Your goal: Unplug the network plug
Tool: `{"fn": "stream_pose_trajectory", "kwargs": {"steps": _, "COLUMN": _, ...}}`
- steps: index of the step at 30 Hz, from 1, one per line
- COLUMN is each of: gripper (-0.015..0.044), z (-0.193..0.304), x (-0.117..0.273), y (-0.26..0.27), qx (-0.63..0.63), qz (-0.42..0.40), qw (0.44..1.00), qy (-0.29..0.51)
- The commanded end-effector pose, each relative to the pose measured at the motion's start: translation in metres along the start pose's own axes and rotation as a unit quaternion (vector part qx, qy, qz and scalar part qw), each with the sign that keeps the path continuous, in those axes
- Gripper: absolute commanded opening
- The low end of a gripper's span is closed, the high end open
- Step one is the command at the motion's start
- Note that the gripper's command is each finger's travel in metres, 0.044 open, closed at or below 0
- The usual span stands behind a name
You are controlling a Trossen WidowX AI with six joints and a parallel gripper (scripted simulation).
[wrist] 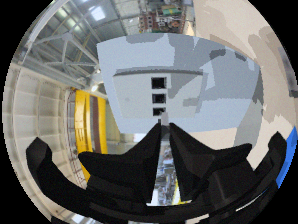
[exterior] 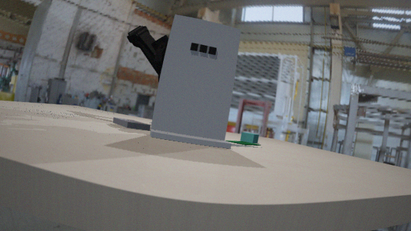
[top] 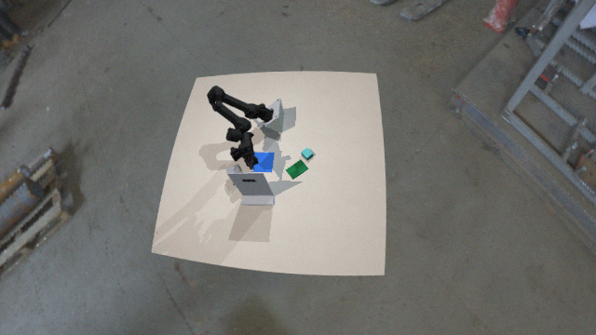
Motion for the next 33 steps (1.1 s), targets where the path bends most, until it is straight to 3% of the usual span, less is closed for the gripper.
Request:
{"fn": "stream_pose_trajectory", "kwargs": {"steps": 1, "gripper": 0.0, "z": 0.0, "x": 0.003, "y": 0.001, "qx": -0.001, "qz": -0.001, "qw": 1.0, "qy": -0.005}}
{"fn": "stream_pose_trajectory", "kwargs": {"steps": 33, "gripper": 0.0, "z": 0.012, "x": 0.019, "y": 0.002, "qx": -0.001, "qz": -0.001, "qw": 1.0, "qy": -0.004}}
Point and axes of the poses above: the point midway between the two fingers, 35 mm back from their tips, its own x axis back along the fingers, its own y axis across the jaws, z = x × y, the point moved 9 cm from there along x, back along the fingers, and after that the axes turned 5 degrees about x, right-handed, at the moved point
